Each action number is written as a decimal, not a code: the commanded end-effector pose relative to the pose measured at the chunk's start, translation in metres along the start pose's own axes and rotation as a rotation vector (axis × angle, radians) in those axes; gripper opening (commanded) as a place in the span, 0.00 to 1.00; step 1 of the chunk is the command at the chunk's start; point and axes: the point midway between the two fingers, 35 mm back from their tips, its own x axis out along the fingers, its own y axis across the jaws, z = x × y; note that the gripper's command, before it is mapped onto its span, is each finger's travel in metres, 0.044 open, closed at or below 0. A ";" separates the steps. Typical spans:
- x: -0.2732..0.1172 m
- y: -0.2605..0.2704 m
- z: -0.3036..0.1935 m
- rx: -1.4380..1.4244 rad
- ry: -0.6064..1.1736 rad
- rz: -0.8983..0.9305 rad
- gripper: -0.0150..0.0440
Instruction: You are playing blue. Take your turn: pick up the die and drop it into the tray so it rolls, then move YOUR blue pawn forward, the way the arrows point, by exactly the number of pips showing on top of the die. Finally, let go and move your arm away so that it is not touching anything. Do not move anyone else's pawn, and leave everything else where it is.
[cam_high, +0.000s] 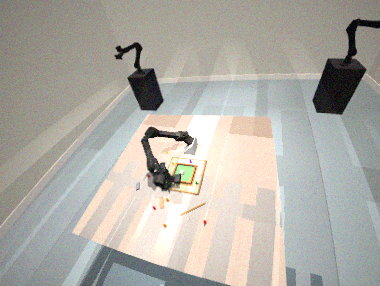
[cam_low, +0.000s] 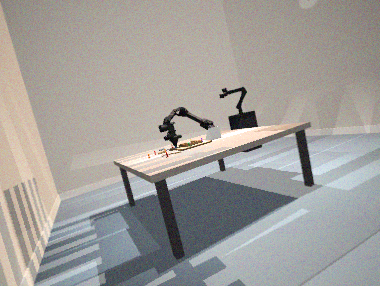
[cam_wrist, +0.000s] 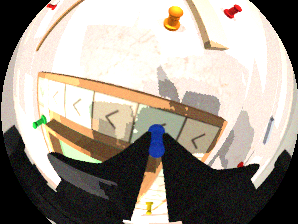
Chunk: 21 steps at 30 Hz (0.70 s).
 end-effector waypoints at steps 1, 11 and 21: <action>-0.001 0.000 0.000 0.000 -0.001 0.000 0.43; -0.048 0.001 0.000 -0.004 -0.003 -0.001 0.88; -0.085 0.042 -0.037 0.026 -0.013 0.031 1.00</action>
